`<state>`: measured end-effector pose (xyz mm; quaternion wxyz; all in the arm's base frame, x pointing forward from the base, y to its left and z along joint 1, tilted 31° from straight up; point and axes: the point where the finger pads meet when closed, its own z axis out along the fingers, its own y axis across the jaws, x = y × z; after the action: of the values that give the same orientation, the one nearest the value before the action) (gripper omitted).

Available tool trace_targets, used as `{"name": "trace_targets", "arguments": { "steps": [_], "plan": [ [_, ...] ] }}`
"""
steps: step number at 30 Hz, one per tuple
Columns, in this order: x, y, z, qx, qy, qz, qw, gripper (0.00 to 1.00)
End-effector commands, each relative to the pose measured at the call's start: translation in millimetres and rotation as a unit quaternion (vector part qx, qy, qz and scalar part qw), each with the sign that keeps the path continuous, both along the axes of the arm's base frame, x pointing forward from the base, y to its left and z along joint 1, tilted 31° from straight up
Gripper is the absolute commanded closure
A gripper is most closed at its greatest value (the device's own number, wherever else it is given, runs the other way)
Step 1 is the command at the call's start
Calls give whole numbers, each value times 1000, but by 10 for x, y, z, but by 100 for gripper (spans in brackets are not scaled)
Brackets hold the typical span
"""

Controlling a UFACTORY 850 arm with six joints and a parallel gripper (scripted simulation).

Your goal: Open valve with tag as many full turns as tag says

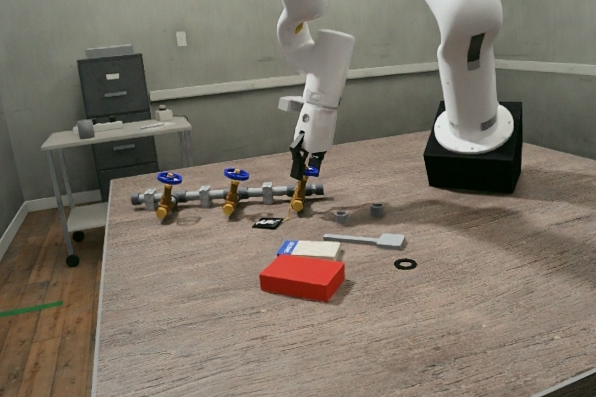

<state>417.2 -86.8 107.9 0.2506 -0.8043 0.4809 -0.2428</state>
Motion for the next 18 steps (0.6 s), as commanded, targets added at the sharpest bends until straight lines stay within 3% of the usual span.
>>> {"name": "trace_targets", "arguments": {
  "steps": [1, 5, 7, 8, 12, 18],
  "plan": [
    [3, -2, 3, -93, -28, 100, 990, 100],
    [3, -2, 3, -147, -41, 168, 974, 100],
    [3, -2, 3, -147, -41, 168, 974, 100],
    [3, -2, 3, -188, -52, 215, 957, 100],
    [3, -2, 3, -233, -61, 274, 931, 100],
    [3, -2, 3, -306, -79, 369, 874, 100]
  ]
}}
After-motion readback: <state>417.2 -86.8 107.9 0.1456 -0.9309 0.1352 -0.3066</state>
